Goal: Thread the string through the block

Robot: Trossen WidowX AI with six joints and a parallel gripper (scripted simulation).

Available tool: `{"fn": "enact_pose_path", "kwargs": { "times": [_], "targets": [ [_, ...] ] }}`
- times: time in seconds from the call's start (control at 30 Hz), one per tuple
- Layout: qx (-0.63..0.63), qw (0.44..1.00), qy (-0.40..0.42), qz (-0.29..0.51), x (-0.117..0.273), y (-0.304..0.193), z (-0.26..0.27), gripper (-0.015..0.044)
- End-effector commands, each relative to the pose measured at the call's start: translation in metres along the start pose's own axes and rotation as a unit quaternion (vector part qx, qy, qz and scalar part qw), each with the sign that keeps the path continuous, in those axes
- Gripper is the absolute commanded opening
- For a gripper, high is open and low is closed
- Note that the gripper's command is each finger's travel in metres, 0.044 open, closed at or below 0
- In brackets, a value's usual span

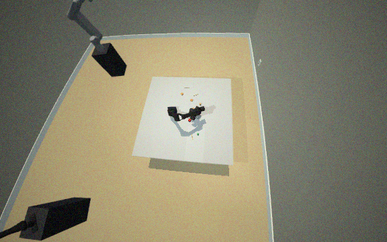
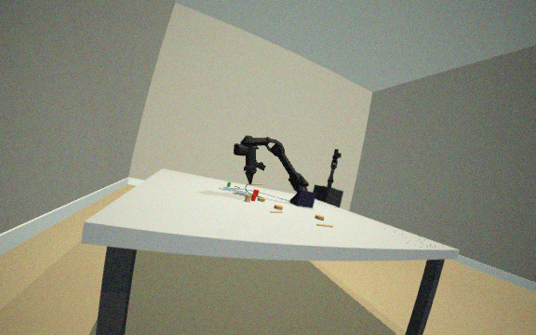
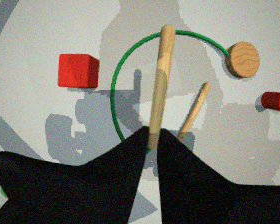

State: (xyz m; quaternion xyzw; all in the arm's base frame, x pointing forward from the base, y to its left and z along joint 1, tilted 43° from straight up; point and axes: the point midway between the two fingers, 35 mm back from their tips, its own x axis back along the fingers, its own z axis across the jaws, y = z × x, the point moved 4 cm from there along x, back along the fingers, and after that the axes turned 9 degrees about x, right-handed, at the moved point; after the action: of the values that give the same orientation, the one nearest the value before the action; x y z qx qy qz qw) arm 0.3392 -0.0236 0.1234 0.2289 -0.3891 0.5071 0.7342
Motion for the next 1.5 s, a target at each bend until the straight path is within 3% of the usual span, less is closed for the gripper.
{"fn": "enact_pose_path", "kwargs": {
  "times": [0.0,1.47],
  "targets": [
    [0.003,1.000,0.004,0.002,-0.001,-0.006,0.001,0.0000],
    [0.007,0.999,0.009,0.046,0.011,-0.055,0.015,0.0000]
  ]
}}
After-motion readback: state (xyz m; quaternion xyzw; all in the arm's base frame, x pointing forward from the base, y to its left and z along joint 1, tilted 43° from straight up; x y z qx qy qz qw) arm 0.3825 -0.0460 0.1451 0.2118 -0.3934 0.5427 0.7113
